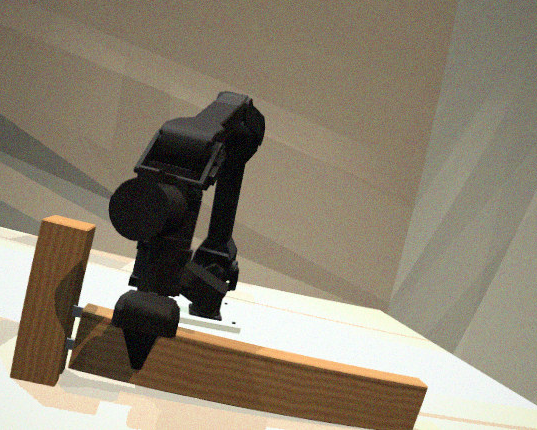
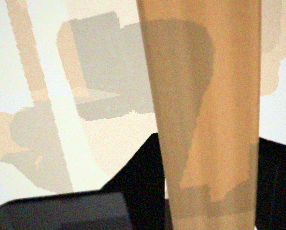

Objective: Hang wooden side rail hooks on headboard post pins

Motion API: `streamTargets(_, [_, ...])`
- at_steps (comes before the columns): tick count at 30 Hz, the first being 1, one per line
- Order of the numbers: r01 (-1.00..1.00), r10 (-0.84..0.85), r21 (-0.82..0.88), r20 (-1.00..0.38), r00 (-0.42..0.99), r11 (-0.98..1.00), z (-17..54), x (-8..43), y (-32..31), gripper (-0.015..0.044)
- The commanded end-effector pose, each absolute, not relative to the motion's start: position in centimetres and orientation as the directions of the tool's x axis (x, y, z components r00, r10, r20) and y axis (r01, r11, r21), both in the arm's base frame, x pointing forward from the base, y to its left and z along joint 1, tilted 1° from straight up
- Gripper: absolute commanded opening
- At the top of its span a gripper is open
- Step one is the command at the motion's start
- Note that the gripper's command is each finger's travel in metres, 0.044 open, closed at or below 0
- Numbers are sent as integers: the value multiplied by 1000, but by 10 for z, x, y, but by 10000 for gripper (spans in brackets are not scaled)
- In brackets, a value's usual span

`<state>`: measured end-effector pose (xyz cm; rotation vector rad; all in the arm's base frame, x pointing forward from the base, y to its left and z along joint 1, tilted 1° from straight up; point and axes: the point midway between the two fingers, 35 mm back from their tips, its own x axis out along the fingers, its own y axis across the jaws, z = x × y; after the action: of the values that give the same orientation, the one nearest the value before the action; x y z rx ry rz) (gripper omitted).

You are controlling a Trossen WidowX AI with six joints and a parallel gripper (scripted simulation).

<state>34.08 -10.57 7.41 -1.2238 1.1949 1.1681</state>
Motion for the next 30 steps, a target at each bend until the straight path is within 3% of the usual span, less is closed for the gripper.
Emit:
streamTargets(1, [-999, -14, -46, -999, 46, 11, 76, 342, -107, 0])
streamTargets(30, [-999, -14, -46, -999, 46, 11, 76, 342, -110, 0])
